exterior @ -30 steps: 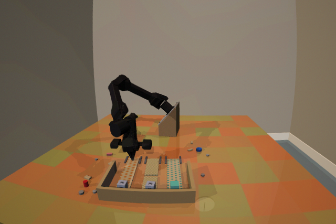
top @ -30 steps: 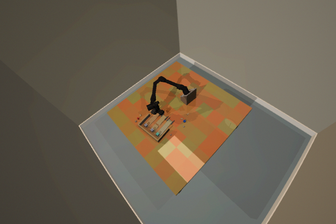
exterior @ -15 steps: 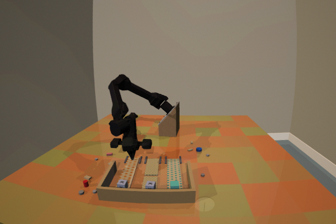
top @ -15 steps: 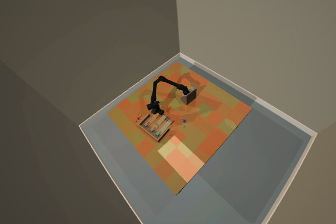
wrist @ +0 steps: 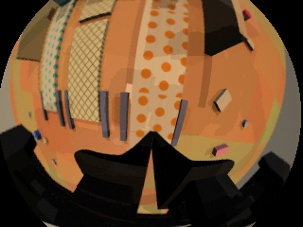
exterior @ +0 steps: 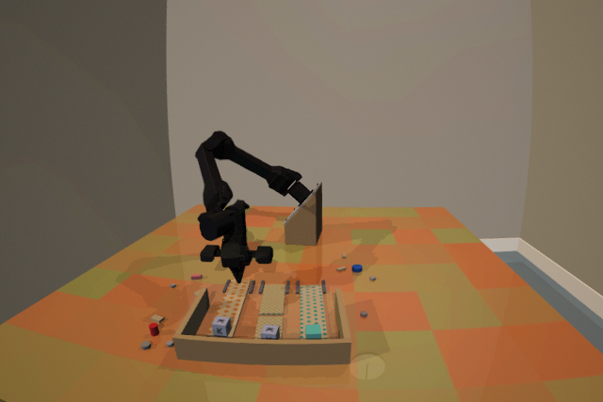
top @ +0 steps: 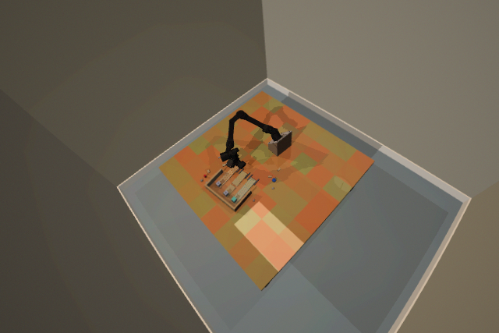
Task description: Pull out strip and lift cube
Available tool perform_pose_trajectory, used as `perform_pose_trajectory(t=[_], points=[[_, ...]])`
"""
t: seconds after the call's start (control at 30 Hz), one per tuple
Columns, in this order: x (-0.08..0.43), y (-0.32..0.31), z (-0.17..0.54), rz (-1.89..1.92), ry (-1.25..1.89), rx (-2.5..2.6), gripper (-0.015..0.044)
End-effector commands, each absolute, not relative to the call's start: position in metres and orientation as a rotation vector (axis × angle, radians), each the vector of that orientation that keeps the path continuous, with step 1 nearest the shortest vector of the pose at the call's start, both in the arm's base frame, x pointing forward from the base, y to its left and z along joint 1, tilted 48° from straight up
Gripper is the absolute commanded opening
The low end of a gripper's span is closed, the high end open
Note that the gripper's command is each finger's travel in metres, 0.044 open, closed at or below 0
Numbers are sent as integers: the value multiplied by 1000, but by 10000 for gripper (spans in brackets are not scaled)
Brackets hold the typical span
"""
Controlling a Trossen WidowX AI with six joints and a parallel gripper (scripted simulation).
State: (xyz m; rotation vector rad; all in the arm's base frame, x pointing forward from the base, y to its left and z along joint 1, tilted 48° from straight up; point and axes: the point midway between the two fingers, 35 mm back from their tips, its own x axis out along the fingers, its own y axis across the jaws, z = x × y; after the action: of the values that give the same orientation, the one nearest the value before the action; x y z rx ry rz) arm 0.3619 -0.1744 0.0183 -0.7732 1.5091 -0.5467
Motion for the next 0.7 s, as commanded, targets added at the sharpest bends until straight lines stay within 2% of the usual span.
perform_pose_trajectory(t=[0.0,0.67], points=[[352,-177,15,-540,1529,-773,0],[321,-181,17,-539,1530,-774,0]])
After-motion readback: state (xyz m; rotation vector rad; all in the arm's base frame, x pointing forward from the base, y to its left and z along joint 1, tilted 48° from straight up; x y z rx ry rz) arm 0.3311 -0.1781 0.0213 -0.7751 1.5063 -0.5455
